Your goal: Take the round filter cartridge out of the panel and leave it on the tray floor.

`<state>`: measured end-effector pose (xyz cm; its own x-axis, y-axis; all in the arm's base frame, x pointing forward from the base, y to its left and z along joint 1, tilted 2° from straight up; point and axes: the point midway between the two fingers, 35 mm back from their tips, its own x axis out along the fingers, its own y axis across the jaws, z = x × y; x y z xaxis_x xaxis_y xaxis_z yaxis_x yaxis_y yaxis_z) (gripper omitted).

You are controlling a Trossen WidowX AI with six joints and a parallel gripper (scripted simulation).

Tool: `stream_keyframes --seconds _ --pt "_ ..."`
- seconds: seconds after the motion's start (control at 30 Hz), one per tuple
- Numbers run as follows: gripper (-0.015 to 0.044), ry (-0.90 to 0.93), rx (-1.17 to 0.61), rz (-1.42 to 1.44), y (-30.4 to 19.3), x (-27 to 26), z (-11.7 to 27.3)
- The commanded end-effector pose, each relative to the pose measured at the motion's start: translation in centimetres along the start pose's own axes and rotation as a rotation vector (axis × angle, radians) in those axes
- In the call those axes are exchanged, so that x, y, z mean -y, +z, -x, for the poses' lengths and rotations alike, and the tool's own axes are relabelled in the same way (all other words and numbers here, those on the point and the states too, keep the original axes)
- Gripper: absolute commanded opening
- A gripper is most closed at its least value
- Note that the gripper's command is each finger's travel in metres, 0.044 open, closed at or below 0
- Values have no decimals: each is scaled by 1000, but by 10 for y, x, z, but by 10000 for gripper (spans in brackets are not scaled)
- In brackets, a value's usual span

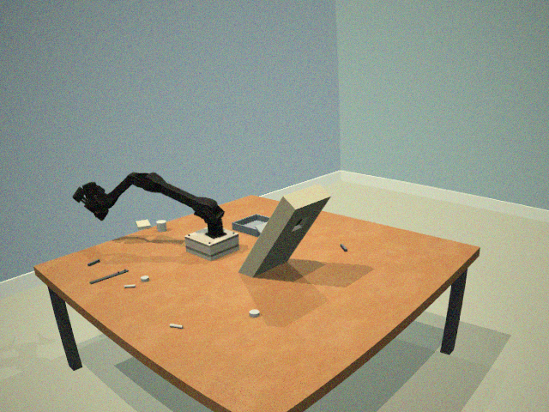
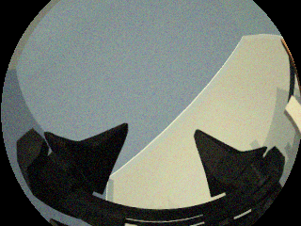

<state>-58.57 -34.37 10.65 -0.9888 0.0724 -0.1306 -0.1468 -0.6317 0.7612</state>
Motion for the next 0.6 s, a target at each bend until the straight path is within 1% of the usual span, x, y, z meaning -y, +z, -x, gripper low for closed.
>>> stream_keyframes --seconds 0.0,0.07,0.13,0.33,0.57 --pt "374 2 -2 1 -1 -1 1" --pt "321 14 -19 8 -6 -8 8" --pt "269 40 -52 23 -16 -23 24" --pt "111 150 -191 87 -56 -78 97" --pt "109 290 -375 171 -99 -132 209"
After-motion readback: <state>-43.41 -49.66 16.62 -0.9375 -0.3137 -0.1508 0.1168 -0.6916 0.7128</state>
